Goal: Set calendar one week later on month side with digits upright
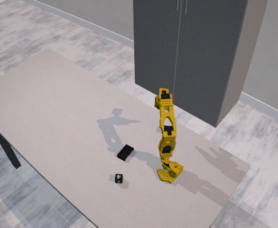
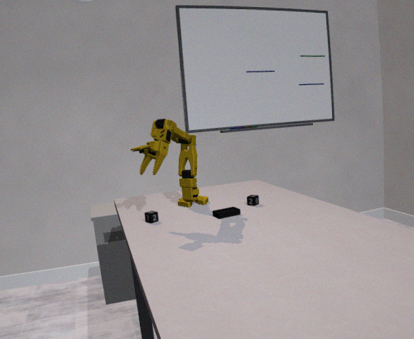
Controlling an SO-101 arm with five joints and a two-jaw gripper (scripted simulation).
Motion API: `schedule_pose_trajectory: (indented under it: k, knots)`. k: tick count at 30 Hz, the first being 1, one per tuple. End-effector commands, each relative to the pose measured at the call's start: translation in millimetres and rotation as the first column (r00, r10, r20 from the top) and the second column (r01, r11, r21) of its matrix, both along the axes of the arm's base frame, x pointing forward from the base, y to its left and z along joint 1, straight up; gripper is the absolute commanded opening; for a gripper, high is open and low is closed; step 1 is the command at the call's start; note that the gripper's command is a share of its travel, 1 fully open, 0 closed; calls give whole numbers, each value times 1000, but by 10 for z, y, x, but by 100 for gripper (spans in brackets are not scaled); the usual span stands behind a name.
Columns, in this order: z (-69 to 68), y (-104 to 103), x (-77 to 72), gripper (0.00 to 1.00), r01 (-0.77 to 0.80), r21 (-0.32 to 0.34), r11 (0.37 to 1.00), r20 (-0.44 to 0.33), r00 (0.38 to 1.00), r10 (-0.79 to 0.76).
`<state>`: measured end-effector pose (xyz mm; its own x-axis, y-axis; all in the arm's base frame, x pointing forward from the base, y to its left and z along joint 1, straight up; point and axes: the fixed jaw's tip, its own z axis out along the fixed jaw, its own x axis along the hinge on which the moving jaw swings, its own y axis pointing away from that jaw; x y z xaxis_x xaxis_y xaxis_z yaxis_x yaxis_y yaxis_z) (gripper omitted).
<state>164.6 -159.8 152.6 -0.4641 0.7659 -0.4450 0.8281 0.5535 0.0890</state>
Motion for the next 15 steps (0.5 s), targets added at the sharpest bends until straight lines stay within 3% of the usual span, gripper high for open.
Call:
schedule_pose_trajectory:
  k: [1, 10, 15]
  knots:
    - [106, -64, -4, 35, 39, -31, 999, 45, 998, -37]
    - [97, -70, -6, 35, 43, -27, 999, 43, 998, -42]
    - [-19, -86, 8, 35, 43, 13, 999, 3, 999, -43]
